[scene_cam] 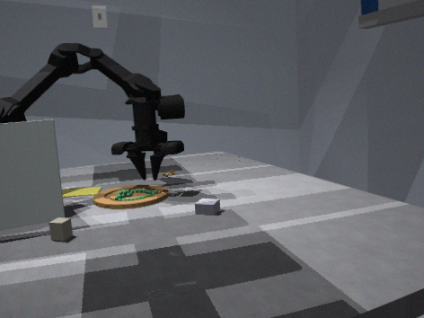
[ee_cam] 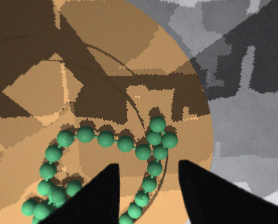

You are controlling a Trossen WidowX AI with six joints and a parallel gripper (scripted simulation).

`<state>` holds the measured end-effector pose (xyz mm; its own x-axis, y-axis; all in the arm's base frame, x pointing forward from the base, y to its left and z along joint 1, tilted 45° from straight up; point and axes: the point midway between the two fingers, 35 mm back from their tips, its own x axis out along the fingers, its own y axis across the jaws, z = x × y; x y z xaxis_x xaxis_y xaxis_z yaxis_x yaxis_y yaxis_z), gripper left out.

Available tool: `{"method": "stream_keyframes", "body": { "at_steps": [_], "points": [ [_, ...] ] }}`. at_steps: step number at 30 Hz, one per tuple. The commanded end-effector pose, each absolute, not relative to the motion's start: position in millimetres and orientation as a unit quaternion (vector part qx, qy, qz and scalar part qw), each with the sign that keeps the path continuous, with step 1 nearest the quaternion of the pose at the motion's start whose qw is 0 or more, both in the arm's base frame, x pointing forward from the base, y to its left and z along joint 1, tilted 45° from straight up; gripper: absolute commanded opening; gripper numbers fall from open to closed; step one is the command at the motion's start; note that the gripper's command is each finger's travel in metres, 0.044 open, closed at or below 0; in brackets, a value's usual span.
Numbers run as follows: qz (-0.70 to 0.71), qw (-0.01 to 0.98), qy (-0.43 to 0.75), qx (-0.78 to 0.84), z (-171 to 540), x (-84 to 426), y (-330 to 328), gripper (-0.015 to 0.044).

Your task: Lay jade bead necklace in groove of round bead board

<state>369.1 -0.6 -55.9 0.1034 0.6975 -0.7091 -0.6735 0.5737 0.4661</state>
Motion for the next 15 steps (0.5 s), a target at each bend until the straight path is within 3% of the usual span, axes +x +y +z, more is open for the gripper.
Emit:
{"method": "stream_keyframes", "body": {
  "at_steps": [1,15],
  "points": [
    [0.453,0.741,0.494,0.025,-50.2,383.1,-4.2,0.012],
    [0.454,0.742,0.493,0.023,-59.8,383.2,4.6,0.012]
  ]
}}
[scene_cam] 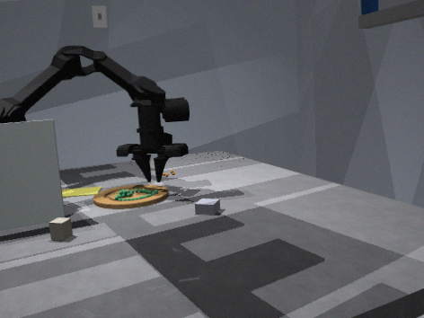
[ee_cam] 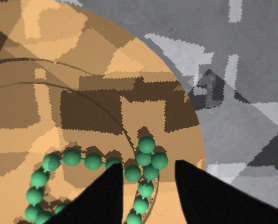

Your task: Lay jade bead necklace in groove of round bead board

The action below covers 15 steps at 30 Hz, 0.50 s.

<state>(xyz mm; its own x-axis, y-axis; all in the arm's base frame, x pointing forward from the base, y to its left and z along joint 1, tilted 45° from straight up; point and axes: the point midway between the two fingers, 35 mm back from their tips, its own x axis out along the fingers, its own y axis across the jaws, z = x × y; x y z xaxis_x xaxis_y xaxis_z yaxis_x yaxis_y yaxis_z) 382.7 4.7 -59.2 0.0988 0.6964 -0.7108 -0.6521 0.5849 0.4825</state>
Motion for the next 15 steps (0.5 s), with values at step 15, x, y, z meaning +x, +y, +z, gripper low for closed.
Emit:
{"method": "stream_keyframes", "body": {
  "at_steps": [15],
  "points": [
    [0.454,0.742,0.493,0.025,-75.8,386.6,21.3,0.012]
  ]
}}
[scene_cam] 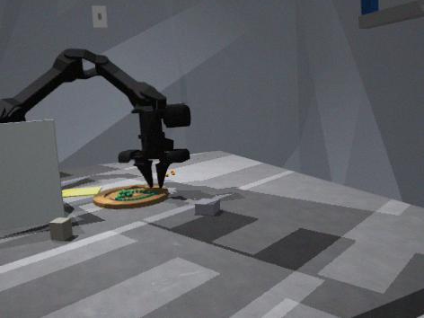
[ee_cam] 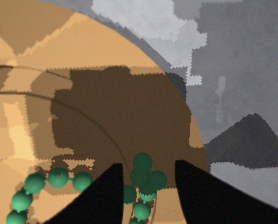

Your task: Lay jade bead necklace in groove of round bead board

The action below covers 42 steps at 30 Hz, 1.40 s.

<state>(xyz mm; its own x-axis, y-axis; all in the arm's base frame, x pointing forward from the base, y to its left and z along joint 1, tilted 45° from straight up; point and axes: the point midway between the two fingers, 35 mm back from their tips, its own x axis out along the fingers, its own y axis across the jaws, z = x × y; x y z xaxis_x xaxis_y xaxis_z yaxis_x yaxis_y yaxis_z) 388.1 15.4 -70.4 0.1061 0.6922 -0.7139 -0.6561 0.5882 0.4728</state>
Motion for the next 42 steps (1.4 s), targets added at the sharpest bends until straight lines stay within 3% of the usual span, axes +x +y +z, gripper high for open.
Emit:
{"method": "stream_keyframes", "body": {
  "at_steps": [1,8,13,42],
  "points": [
    [0.454,0.742,0.494,0.026,-76.9,386.8,22.5,0.012],
    [0.454,0.741,0.494,0.026,-78.5,387.0,24.2,0.012],
    [0.454,0.742,0.493,0.02,-77.1,388.3,22.1,0.0],
    [0.454,0.742,0.494,0.026,-70.7,386.1,17.1,0.0]
  ]
}}
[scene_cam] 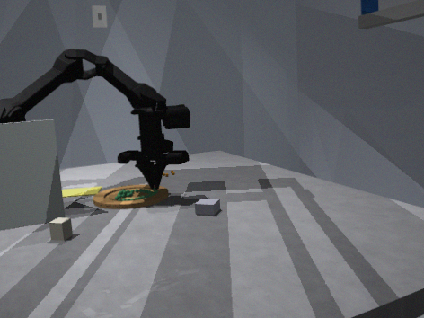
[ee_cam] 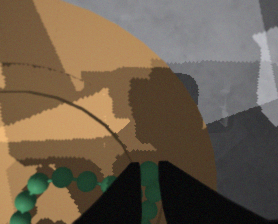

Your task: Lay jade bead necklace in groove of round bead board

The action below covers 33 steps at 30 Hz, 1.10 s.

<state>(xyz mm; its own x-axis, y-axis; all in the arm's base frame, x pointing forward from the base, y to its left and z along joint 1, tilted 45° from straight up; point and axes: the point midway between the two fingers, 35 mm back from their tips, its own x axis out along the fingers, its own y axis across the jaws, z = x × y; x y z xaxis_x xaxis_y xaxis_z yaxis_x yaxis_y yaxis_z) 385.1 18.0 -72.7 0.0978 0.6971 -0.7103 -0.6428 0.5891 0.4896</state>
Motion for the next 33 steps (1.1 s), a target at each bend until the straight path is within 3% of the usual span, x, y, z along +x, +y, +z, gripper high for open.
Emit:
{"method": "stream_keyframes", "body": {
  "at_steps": [1,29,33],
  "points": [
    [0.454,0.742,0.494,0.026,-69.8,386.5,18.0,0.0],
    [0.454,0.741,0.493,0.026,-66.2,391.7,35.9,0.0],
    [0.453,0.744,0.491,0.021,-64.1,393.8,33.2,0.0105]
  ]
}}
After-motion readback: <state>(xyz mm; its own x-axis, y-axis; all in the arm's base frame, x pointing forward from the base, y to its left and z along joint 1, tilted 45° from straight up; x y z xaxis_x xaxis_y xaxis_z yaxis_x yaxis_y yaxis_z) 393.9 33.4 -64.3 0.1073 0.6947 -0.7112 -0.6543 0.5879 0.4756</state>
